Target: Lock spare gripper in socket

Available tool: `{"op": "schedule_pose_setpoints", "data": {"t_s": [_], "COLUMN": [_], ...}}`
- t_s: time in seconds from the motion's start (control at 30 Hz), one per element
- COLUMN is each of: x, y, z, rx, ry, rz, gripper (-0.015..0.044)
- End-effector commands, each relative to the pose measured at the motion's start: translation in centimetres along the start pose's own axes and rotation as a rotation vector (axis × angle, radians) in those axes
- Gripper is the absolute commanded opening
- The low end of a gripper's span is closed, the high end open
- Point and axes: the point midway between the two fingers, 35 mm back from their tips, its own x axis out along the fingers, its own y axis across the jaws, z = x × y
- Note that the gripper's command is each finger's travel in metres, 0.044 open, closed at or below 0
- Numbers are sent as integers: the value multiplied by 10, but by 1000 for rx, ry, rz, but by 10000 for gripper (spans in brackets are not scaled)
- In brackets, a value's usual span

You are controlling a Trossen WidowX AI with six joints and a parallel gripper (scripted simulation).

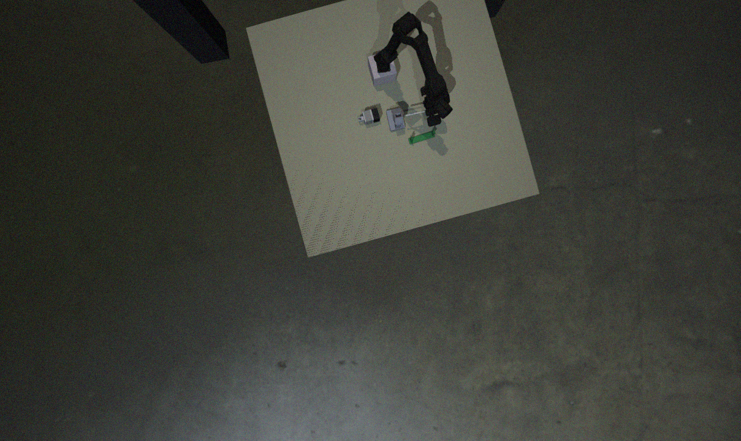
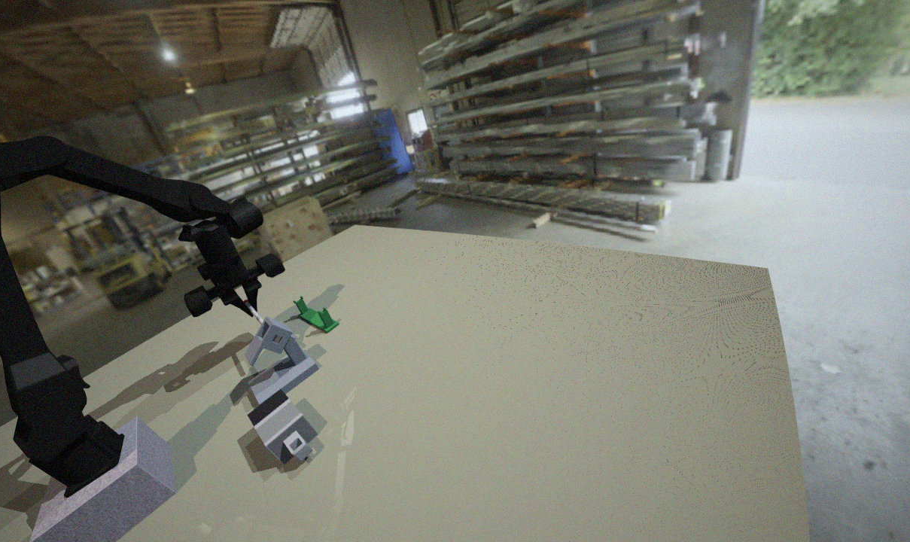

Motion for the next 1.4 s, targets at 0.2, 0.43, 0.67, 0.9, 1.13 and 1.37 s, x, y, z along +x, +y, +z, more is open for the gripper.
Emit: {"op": "schedule_pose_setpoints", "data": {"t_s": [0.2,0.43,0.67,0.9,1.13,1.37], "x": [-17,-22,-16,-19,-21,-22], "y": [2,4,4,-14,-33,-51], "z": [2,2,1,11,23,33], "rx": [2,4,5,-7,-21,-35], "ry": [6,11,15,14,14,14], "rz": [11,20,28,29,29,30], "gripper": [0,0,0,0,0,0]}}
